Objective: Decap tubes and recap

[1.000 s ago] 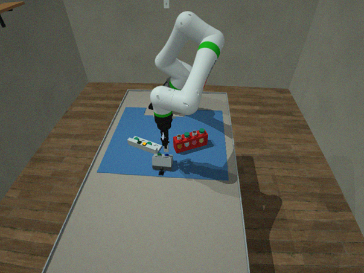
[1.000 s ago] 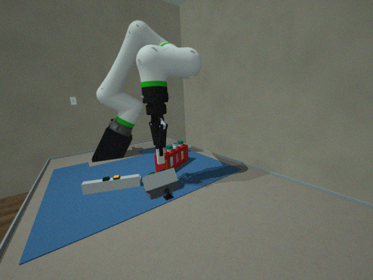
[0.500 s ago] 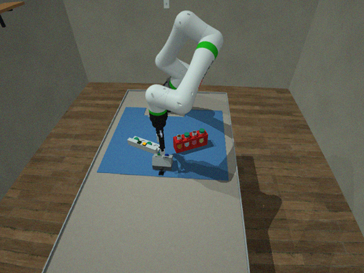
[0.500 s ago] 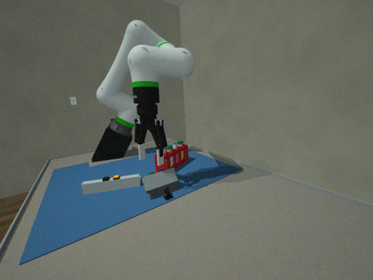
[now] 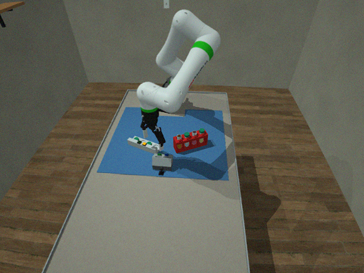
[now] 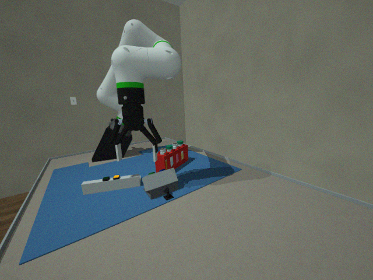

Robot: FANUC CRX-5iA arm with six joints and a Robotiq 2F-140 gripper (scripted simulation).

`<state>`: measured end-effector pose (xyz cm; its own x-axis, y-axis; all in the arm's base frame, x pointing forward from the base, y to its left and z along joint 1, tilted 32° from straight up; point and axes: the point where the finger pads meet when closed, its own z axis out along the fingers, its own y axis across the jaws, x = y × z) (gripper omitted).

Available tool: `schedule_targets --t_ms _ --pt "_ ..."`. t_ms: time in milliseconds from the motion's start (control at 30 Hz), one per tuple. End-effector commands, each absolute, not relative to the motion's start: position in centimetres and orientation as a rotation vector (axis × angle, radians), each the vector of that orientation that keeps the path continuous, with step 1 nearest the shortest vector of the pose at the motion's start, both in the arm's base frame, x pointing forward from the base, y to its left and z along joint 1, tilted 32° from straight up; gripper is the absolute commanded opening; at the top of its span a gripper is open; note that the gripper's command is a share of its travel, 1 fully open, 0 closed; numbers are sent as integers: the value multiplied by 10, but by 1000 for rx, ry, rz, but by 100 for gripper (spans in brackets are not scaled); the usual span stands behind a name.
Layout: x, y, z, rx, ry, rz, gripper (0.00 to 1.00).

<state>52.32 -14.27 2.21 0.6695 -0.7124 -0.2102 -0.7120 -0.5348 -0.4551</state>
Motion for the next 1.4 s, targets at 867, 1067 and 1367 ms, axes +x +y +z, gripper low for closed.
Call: schedule_targets --t_ms 867,1067,1367 --pt "467 -221 -39 -2506 674 -129 100" --pt "467 -221 -39 -2506 674 -129 100" --pt "467 -221 -39 -2506 674 -129 100"
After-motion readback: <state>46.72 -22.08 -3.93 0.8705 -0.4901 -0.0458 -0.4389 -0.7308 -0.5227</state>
